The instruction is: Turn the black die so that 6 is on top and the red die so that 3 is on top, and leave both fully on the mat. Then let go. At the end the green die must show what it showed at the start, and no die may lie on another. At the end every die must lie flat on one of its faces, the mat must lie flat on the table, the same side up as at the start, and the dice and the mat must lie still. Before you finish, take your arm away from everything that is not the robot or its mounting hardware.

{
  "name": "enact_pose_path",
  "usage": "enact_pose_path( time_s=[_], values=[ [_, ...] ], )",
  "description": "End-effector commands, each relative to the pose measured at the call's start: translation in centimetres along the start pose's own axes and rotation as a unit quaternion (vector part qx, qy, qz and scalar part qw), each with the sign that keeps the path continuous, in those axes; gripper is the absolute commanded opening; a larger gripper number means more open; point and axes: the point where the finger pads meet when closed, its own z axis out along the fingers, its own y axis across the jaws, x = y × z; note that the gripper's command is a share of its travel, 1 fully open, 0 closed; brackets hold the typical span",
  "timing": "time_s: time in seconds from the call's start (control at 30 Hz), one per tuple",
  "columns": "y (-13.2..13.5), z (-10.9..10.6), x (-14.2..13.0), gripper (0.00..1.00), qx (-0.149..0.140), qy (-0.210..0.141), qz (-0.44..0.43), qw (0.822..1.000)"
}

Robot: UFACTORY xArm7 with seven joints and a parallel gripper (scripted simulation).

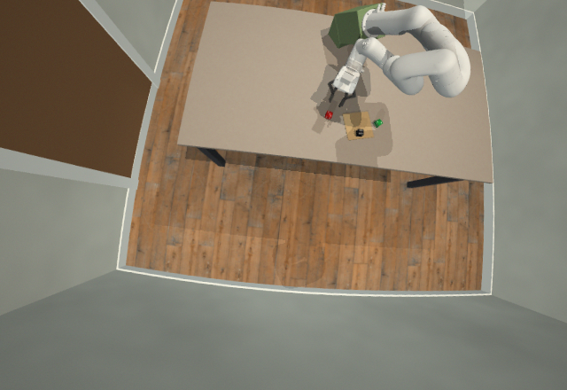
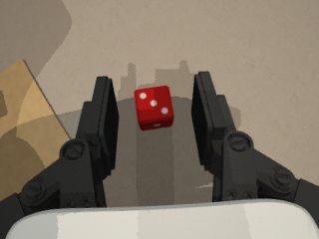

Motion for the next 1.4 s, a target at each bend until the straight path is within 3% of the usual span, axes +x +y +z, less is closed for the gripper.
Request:
enact_pose_path(
  time_s=[0.0,0.3,0.53,0.6,0.7,1.1,1.2,1.27,1.37],
  values=[
    [0.1,-0.1,0.2,0.47,0.0,-0.001,-0.001,1.0],
    [0.1,0.2,0.4,0.47,0.0,-0.033,0.0,0.999],
    [0.1,0.6,1.1,0.47,0.0,-0.12,0.0,0.993],
    [0.1,0.6,1.1,0.47,0.0,-0.12,0.0,0.993],
    [0.0,1.0,1.4,0.47,0.001,-0.168,0.002,0.986],
    [-0.1,1.6,2.7,0.47,0.002,-0.283,0.002,0.959],
    [-0.1,1.6,2.7,0.47,0.002,-0.289,0.002,0.957],
    [0.0,1.9,3.2,0.47,0.001,-0.328,0.001,0.945],
    [-0.1,2.0,3.4,0.47,0.002,-0.355,0.001,0.935]
  ],
)
